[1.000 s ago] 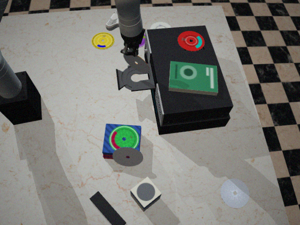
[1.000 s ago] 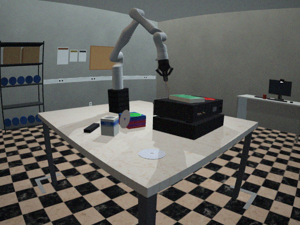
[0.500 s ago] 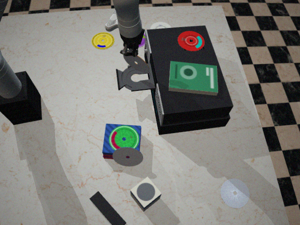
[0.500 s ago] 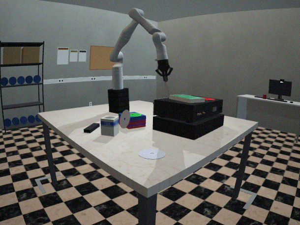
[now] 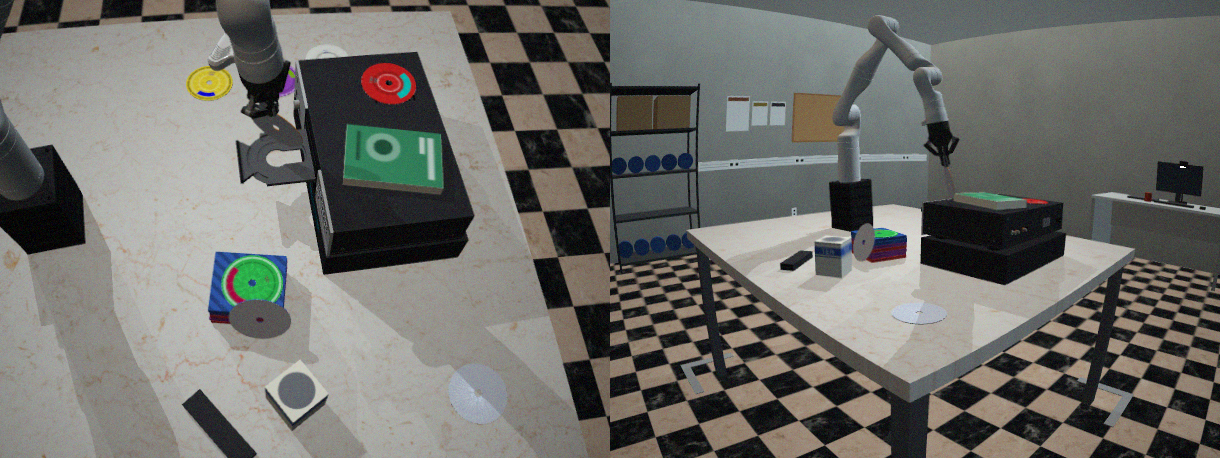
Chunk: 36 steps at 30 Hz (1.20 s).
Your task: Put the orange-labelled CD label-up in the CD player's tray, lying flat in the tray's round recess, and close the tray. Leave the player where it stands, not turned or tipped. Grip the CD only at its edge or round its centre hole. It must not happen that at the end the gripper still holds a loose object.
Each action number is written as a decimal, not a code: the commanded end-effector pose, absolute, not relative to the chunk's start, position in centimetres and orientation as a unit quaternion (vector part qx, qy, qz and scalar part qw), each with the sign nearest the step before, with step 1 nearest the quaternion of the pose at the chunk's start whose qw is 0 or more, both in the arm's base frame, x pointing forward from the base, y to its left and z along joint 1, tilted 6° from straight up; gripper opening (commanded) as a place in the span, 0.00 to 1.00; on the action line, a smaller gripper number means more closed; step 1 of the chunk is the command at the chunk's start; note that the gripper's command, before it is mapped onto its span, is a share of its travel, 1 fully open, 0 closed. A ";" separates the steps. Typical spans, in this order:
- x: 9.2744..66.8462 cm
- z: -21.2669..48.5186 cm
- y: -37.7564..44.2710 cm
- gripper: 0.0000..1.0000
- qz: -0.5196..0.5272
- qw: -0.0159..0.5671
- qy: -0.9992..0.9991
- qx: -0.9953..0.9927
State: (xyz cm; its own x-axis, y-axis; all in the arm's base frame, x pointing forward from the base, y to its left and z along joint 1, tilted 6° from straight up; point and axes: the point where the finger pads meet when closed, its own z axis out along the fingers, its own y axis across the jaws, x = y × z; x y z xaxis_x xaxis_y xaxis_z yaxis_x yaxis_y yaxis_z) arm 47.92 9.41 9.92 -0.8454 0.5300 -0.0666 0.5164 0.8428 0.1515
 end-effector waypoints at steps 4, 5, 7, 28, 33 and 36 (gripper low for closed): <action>47.8 10.0 8.6 0.11 0.078 0.058 0.956 0.278; 47.7 10.0 8.5 0.11 0.081 0.059 0.956 0.277; 47.6 10.0 8.3 0.11 0.087 0.060 0.955 0.277; 46.6 9.5 6.7 0.11 0.155 0.080 0.946 0.272; 46.4 9.3 6.4 0.11 0.170 0.084 0.944 0.270; 46.3 9.3 6.2 0.11 0.177 0.086 0.943 0.270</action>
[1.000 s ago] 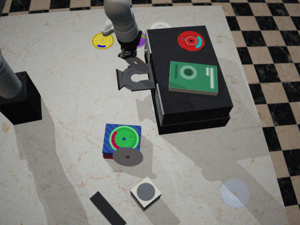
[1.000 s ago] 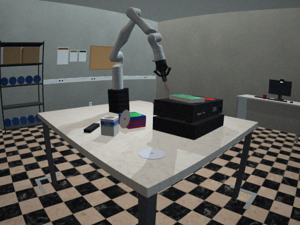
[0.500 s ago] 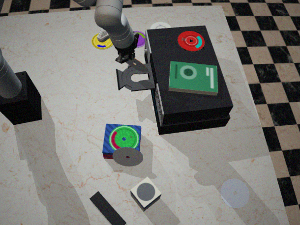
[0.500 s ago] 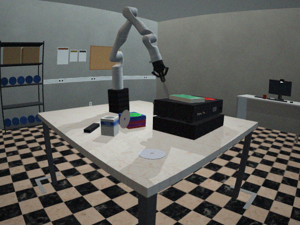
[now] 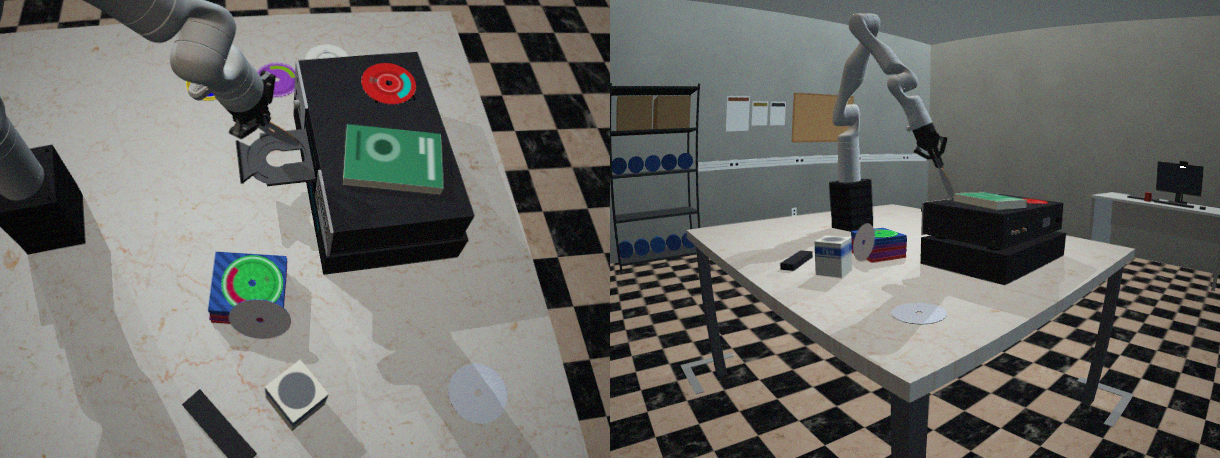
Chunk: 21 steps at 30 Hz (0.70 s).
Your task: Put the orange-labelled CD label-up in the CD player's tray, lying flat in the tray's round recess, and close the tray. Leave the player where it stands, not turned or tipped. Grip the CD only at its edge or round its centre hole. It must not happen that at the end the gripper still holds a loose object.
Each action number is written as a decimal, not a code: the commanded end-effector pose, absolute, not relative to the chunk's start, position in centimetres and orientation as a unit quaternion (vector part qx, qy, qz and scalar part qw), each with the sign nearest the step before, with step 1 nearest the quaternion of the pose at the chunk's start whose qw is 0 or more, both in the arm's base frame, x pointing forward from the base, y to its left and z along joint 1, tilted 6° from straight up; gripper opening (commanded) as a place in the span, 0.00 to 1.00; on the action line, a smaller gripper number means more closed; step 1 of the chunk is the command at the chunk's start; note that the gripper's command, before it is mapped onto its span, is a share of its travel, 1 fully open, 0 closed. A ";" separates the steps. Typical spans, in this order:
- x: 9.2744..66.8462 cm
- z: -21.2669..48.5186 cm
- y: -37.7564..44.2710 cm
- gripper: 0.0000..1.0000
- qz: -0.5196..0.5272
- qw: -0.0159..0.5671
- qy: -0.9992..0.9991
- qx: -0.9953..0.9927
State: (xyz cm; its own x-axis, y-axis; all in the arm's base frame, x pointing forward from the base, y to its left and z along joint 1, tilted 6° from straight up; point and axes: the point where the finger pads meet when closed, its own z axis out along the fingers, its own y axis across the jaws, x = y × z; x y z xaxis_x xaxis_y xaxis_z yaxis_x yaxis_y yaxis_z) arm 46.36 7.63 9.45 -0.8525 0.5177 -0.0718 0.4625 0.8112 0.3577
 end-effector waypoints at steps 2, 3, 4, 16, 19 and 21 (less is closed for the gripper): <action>46.2 9.2 6.0 0.11 0.184 0.088 0.941 0.269; 46.1 9.2 6.0 0.11 0.188 0.090 0.940 0.269; 46.1 9.1 5.9 0.11 0.192 0.091 0.940 0.268; 45.6 8.6 5.0 0.11 0.229 0.101 0.931 0.264; 45.4 8.5 4.7 0.11 0.241 0.105 0.928 0.263; 45.3 8.3 4.6 0.11 0.249 0.107 0.926 0.262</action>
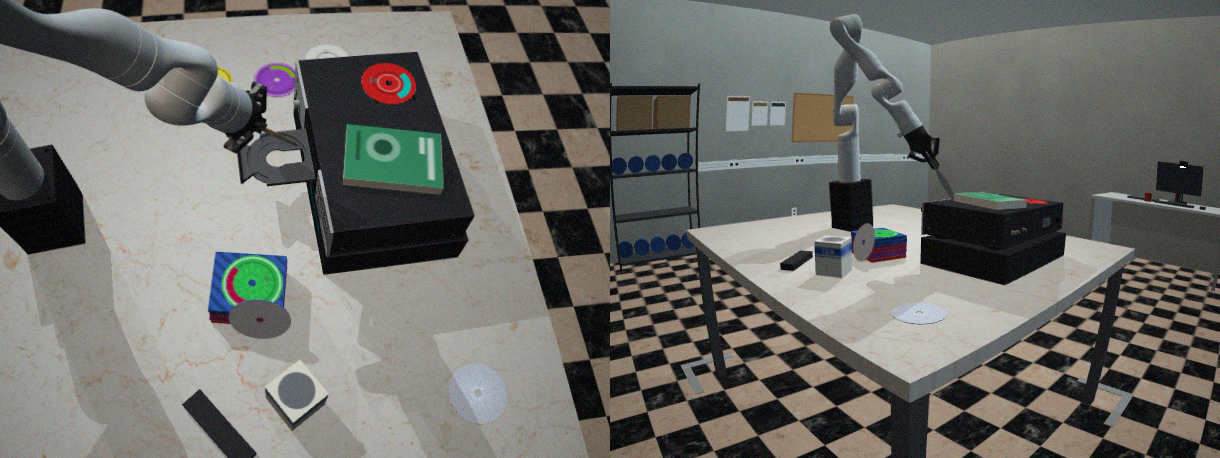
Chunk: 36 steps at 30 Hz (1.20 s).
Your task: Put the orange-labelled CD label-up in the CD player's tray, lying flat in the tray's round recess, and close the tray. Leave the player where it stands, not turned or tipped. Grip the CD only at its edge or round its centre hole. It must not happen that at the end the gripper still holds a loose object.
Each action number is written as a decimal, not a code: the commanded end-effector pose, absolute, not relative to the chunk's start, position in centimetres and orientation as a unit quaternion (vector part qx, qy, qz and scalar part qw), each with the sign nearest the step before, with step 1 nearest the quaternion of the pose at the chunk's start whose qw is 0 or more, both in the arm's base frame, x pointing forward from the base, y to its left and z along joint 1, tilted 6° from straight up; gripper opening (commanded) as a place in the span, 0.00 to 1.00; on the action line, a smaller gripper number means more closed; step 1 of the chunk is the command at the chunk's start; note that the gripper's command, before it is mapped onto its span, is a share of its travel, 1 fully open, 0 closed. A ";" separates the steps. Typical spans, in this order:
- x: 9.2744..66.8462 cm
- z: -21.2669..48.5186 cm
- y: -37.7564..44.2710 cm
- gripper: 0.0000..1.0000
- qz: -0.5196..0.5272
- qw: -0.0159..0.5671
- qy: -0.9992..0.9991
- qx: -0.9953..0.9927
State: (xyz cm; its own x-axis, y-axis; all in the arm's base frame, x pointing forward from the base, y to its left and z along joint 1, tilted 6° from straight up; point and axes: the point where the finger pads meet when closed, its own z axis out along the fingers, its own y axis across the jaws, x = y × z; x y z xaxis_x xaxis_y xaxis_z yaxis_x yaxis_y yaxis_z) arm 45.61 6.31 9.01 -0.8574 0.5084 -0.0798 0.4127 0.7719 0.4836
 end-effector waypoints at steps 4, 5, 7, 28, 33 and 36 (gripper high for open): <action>45.1 8.1 4.2 0.11 0.266 0.112 0.921 0.260; 45.1 8.0 4.1 0.11 0.271 0.113 0.920 0.259; 44.9 7.9 3.9 0.11 0.280 0.116 0.917 0.258; 44.0 6.2 2.2 0.11 0.365 0.140 0.887 0.246; 43.7 5.7 1.8 0.11 0.388 0.146 0.877 0.242; 43.6 5.5 1.5 0.11 0.400 0.149 0.872 0.240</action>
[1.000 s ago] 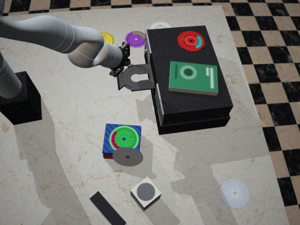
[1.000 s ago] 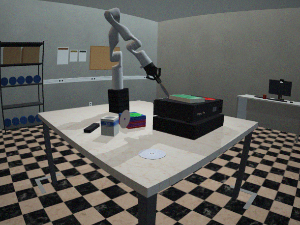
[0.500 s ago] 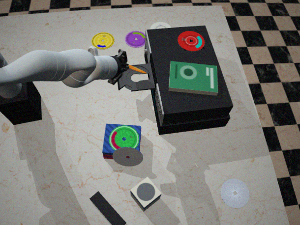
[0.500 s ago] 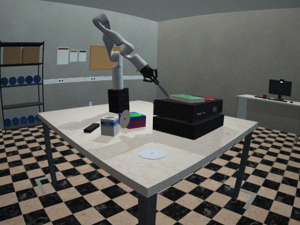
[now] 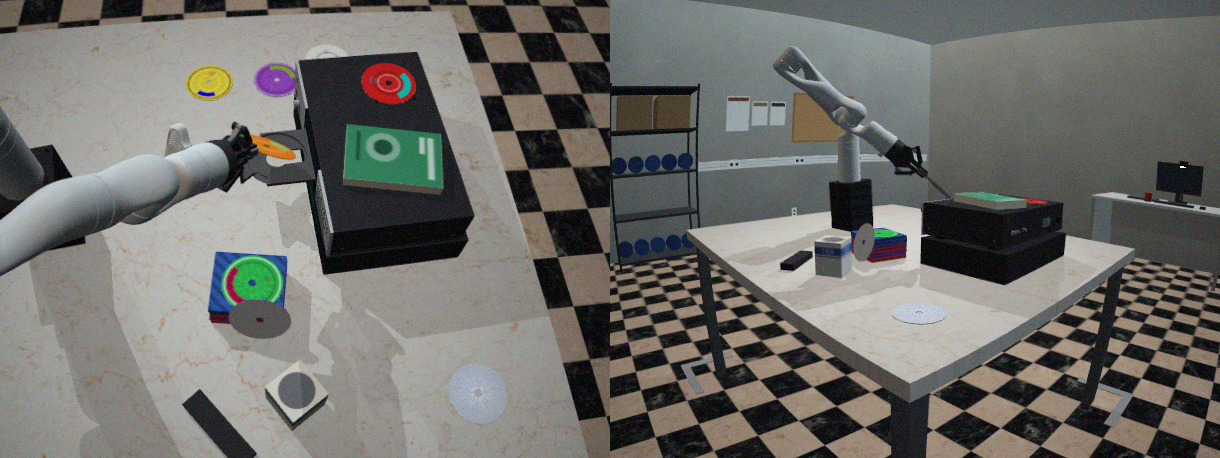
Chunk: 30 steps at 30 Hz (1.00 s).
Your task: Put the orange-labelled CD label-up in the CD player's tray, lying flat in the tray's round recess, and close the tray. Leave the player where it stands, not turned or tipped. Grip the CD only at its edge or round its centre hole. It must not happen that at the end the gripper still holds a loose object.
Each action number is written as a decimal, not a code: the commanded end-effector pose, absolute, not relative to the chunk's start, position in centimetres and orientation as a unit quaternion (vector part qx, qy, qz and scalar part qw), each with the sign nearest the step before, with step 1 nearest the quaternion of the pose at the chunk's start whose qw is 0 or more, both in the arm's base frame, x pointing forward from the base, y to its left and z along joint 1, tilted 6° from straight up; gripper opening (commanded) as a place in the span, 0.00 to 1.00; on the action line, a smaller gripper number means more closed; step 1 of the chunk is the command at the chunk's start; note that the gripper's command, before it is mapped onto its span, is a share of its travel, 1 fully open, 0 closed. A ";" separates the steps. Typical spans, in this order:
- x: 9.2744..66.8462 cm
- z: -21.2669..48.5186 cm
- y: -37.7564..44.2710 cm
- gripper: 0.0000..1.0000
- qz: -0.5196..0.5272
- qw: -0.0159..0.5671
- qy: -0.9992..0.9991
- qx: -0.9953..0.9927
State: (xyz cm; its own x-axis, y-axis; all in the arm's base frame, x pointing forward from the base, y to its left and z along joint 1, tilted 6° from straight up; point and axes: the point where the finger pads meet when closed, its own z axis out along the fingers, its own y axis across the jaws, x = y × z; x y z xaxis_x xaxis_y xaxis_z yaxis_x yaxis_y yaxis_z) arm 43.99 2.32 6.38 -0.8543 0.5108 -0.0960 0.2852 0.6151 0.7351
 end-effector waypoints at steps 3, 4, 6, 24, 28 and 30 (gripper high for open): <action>43.5 5.2 1.3 0.11 0.411 0.152 0.867 0.238; 43.5 5.1 1.3 0.11 0.414 0.153 0.865 0.238; 43.4 5.0 1.2 0.11 0.421 0.155 0.862 0.237; 43.1 4.0 0.6 0.11 0.455 0.165 0.844 0.230; 43.1 4.0 0.5 0.11 0.458 0.165 0.843 0.229; 43.1 3.9 0.5 0.11 0.460 0.166 0.842 0.229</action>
State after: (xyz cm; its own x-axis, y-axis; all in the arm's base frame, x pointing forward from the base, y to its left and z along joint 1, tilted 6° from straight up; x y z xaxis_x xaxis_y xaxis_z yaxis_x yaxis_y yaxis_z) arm 43.10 0.60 4.02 -0.8427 0.5334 -0.0729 0.2321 0.4821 0.8448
